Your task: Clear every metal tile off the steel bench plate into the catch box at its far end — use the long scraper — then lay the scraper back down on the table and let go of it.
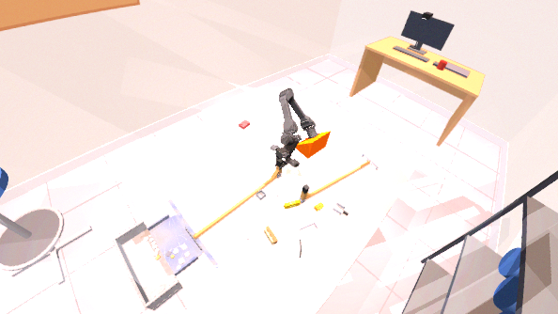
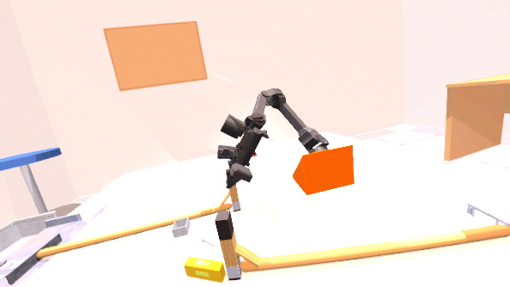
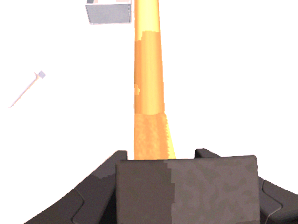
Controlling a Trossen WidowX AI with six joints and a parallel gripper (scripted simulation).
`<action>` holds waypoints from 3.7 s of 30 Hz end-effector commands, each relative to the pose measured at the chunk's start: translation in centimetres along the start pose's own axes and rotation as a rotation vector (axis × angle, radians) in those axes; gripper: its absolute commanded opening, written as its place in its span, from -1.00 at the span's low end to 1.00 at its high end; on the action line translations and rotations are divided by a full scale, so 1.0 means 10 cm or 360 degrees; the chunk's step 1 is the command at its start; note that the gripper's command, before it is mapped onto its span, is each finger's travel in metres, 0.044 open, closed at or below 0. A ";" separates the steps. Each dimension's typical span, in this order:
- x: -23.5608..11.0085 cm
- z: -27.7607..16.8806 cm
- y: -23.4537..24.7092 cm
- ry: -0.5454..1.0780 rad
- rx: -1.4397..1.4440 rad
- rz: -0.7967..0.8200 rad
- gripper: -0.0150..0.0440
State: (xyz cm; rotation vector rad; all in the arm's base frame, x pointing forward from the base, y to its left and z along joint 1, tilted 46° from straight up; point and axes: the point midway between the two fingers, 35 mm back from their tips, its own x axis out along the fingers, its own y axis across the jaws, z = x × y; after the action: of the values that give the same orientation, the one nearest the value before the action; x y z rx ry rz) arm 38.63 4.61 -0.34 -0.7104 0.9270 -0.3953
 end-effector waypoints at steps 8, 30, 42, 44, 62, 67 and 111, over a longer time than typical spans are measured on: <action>0.11 0.21 0.04 -0.0017 0.0010 0.0006 -0.49; 0.29 0.48 0.07 -0.0019 0.0012 0.0006 -0.49; 0.40 0.65 0.07 -0.0020 0.0013 0.0005 -0.49; 0.42 0.68 0.07 -0.0020 0.0014 0.0005 -0.49; 0.59 0.91 0.06 -0.0022 0.0015 0.0004 -0.49; 0.63 0.97 0.05 -0.0023 0.0016 0.0003 -0.49; 0.79 1.13 0.04 -0.0019 0.0013 -0.0004 -0.49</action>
State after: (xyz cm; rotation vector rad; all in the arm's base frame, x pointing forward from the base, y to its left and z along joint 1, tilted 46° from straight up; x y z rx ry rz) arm 52.84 4.26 -0.86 -0.7069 0.9154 -0.3987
